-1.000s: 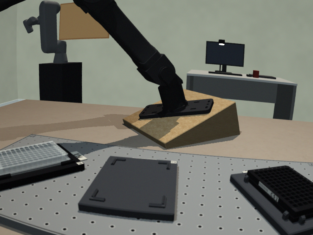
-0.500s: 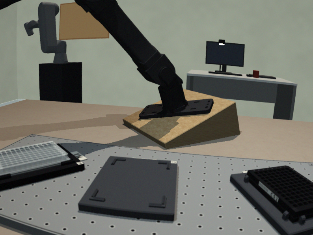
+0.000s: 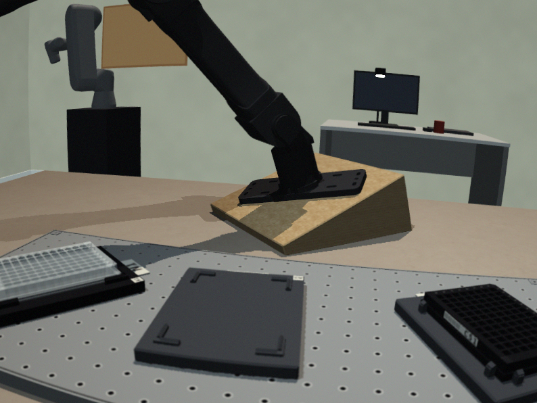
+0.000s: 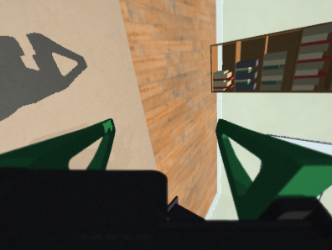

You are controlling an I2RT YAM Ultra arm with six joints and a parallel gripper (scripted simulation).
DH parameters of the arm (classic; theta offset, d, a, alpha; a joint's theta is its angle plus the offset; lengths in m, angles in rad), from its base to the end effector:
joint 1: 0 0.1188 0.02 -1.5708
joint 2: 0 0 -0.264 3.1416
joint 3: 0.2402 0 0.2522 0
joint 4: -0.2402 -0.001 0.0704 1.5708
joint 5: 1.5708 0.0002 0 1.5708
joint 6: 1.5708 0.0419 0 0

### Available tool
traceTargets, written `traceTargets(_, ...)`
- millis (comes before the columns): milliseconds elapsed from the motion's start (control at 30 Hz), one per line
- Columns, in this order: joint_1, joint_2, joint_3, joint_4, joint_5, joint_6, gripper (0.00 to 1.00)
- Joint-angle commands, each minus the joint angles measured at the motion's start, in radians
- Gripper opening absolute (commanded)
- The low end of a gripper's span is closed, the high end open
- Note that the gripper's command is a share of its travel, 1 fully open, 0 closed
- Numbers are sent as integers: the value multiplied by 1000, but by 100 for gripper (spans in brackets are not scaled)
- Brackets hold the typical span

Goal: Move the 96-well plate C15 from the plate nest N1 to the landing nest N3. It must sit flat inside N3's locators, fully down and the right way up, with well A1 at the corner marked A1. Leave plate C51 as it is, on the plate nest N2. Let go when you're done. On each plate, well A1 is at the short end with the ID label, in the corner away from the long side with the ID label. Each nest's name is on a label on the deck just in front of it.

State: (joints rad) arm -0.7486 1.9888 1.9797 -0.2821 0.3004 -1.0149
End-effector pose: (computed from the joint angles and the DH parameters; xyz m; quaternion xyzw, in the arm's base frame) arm 0.3427 -0.3339 0.3859 -0.0167 0.7980 -0.5320 0.2827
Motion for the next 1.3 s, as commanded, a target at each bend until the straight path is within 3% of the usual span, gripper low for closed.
traceTargets(0, -2, -58, 23, 30, 0, 15, 100)
traceTargets(433, -2, -58, 23, 30, 0, 15, 100)
traceTargets(533, 18, -60, 48, -93, -44, 91, 100)
traceTargets(633, 27, -65, 32, -83, -36, 94, 100)
traceTargets(700, 47, -73, -38, -38, -5, 101, 100)
traceTargets(833, 31, -80, -6, -36, -6, 101, 100)
traceTargets(1267, 35, -79, -3, -37, -10, 101, 100)
